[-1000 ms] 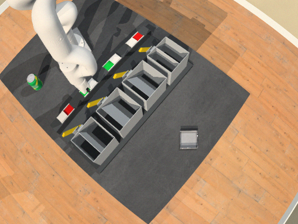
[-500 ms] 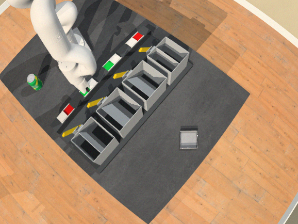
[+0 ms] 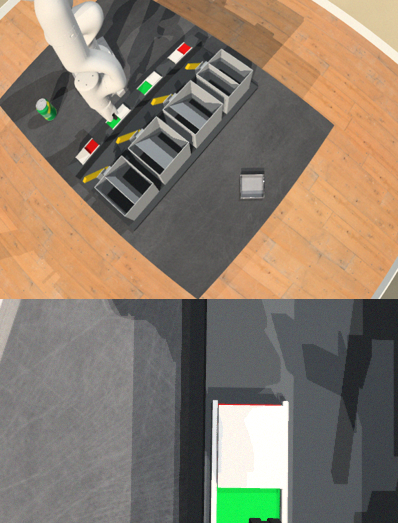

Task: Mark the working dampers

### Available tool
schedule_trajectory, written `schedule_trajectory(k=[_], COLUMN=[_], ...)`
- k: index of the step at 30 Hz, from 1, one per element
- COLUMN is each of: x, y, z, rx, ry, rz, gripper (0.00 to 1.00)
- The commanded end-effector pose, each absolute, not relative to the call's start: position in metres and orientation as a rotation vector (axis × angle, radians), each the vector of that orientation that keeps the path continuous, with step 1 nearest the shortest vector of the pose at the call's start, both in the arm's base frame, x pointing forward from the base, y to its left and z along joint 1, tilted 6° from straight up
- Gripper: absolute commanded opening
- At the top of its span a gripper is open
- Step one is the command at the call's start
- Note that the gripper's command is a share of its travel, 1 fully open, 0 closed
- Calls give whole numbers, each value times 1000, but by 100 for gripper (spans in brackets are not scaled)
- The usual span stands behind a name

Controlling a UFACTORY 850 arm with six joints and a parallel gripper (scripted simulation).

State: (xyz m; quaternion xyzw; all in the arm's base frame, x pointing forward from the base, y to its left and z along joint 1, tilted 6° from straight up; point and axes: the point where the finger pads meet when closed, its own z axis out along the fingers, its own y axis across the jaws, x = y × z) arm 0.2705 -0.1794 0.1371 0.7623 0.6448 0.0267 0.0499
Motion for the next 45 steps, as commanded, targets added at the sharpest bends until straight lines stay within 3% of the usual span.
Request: schedule_trajectory(k=[1,8,9,45], x=[271,271,271,265], y=[-179,-179,-179,-176], z=[139,139,139,197], rx=[2323,2323,2323,2323], ry=[1962,1962,1962,1962], rz=[65,65,65,65], gripper=[0,0,100,100])
